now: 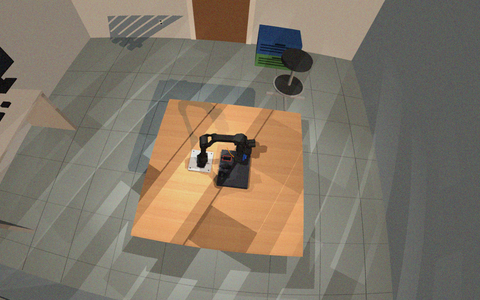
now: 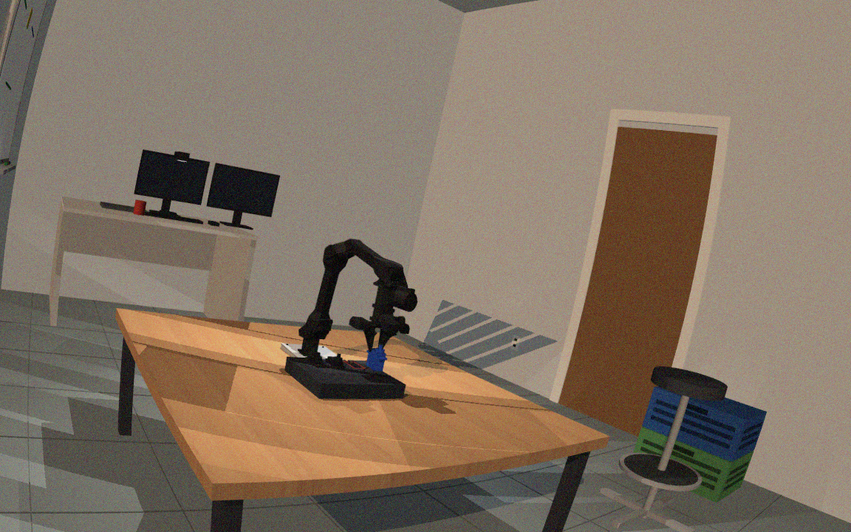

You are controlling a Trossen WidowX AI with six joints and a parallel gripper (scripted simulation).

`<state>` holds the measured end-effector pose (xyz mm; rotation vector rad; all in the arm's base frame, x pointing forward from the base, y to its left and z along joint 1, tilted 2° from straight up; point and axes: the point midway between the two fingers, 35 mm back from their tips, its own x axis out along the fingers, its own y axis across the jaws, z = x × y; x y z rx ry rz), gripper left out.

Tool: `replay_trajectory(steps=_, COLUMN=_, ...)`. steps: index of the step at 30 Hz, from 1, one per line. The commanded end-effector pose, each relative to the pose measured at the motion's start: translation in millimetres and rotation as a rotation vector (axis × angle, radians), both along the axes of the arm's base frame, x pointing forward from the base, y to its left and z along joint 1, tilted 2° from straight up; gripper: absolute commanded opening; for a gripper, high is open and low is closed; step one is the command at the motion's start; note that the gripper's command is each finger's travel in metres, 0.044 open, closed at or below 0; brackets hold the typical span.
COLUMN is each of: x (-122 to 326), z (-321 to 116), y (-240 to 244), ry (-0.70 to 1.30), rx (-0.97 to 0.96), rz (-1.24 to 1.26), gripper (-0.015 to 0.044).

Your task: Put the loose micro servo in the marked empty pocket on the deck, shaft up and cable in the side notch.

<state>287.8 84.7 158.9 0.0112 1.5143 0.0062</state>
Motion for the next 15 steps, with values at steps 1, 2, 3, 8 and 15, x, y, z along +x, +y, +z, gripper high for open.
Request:
replay_trajectory(steps=1, x=0, z=0, y=-1, ry=-0.004, rx=-0.007, rz=0.074, gripper=0.0)
replay_trajectory(steps=2, x=0, z=0, y=-1, ry=-0.004, rx=-0.007, rz=0.074, gripper=0.0)
replay_trajectory(steps=3, x=0, z=0, y=-1, ry=-0.004, rx=-0.007, rz=0.074, gripper=0.0)
replay_trajectory(steps=8, x=-4, z=0, y=-1, ry=-0.003, rx=-0.007, rz=0.074, gripper=0.0)
replay_trajectory(steps=15, x=-32, z=-2, y=-3, ry=-0.001, rx=-0.007, rz=0.074, gripper=0.0)
